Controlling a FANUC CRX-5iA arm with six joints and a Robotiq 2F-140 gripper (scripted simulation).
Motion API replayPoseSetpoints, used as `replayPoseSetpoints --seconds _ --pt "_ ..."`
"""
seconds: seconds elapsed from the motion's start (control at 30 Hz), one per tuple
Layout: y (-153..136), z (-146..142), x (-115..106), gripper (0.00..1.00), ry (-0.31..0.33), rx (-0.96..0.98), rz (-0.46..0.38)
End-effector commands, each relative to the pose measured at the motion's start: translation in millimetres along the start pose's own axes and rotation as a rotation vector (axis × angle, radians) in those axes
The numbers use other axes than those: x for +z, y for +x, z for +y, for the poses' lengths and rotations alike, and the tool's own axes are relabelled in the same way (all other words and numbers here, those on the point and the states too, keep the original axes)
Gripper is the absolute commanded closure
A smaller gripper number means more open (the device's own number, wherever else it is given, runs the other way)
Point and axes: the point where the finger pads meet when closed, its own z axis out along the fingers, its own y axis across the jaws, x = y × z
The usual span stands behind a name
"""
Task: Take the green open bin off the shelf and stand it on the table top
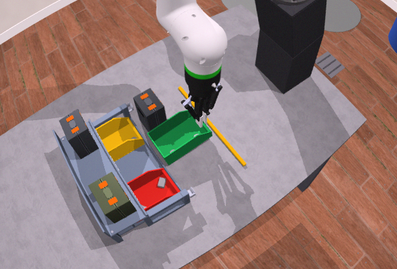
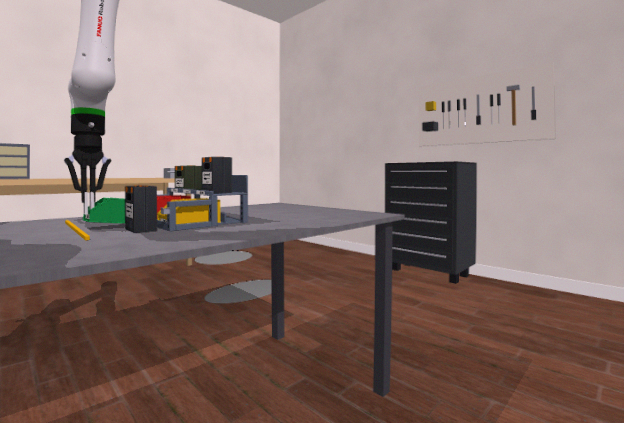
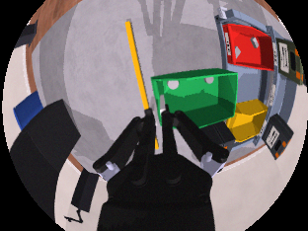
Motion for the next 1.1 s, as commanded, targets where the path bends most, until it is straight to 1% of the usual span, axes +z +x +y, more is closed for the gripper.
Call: replayPoseSetpoints --seconds 0.0,0.17,0.2,0.33,0.73,0.77,0.9,1.07 --pt "-0.2 0.1 -0.1 1.0 -0.001 0.0 0.051" --pt "-0.2 0.1 -0.1 1.0 -0.001 0.0 0.051" --pt "0.1 0.0 1.6 1.0 -0.001 0.0 0.01" --pt "0.4 0.1 8.0 1.0 -0.001 0.0 0.051" --pt "0.4 0.1 8.0 1.0 -0.001 0.0 0.051" --pt "0.7 -0.1 9.7 1.0 -0.002 0.0 0.012" --pt "0.8 0.0 16.1 1.0 -0.001 0.0 0.051" --pt "0.8 0.0 16.1 1.0 -0.001 0.0 0.051"
